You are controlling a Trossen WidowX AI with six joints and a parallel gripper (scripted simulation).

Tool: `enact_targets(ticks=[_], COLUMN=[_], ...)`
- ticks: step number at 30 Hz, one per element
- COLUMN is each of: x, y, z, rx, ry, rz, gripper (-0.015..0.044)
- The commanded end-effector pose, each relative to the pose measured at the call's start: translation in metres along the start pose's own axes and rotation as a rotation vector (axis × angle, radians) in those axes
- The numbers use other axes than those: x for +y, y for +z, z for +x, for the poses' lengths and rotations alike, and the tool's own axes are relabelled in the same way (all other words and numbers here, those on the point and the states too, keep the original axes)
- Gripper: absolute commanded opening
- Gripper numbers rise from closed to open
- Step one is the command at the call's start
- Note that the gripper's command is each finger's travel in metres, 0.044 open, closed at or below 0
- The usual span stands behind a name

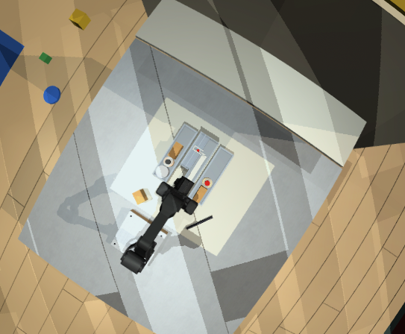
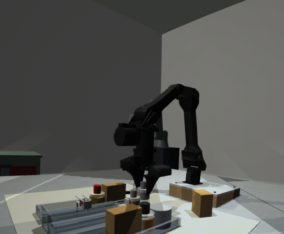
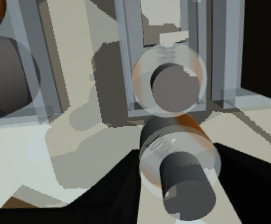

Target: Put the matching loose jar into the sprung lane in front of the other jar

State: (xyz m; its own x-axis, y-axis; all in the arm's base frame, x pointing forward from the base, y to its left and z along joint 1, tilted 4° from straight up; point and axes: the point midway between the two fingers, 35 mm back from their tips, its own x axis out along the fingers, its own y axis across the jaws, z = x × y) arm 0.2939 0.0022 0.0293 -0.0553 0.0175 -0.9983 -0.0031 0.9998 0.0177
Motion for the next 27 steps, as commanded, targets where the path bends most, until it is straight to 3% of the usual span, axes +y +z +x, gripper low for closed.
enact_targets(ticks=[1, 27], x=[0.0005, 0.0005], y=[0.005, 0.0148], z=[-0.002, -0.0027], rx=[-0.014, -0.015], ry=[0.003, 0.003], rz=[0.004, 0.004], gripper=[0.0, 0.0])
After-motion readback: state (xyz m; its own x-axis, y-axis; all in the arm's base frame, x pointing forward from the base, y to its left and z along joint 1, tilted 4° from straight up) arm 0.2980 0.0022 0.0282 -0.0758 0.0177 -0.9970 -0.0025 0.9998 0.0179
